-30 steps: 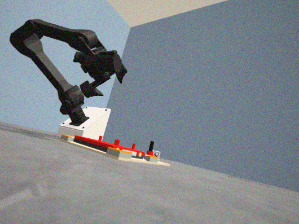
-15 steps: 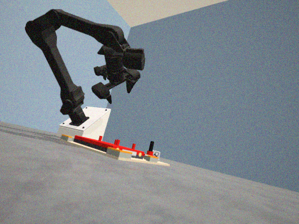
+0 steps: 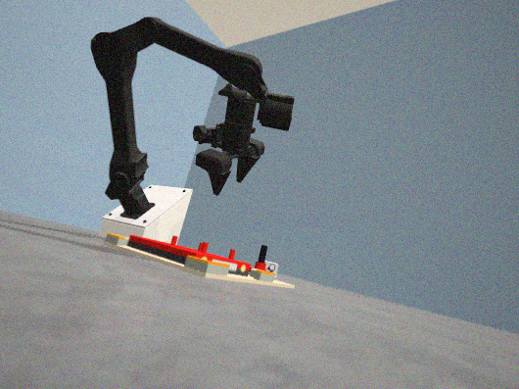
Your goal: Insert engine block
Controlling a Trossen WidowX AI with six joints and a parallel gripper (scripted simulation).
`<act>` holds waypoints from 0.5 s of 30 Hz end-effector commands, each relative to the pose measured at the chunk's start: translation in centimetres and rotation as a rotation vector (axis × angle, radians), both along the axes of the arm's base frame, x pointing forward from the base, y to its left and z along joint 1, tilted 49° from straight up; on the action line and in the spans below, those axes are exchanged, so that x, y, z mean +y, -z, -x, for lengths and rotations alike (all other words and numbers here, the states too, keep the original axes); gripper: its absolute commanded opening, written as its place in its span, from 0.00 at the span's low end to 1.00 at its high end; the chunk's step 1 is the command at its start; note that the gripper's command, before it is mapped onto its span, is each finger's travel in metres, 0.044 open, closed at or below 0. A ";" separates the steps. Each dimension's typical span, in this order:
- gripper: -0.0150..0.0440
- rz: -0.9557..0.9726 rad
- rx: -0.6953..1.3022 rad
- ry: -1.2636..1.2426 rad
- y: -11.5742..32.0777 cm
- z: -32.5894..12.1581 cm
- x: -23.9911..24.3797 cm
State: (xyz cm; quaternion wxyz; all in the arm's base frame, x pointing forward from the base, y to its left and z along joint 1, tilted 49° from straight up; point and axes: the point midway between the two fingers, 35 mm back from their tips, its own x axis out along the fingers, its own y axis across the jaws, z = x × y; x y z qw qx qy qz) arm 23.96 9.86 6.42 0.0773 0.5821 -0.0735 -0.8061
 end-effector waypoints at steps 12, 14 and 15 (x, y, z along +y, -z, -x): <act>1.00 0.286 0.021 -0.420 4.2 -6.2 1.0; 1.00 0.324 0.027 -0.476 4.9 -6.9 1.4; 1.00 0.343 0.030 -0.504 5.3 -7.2 1.6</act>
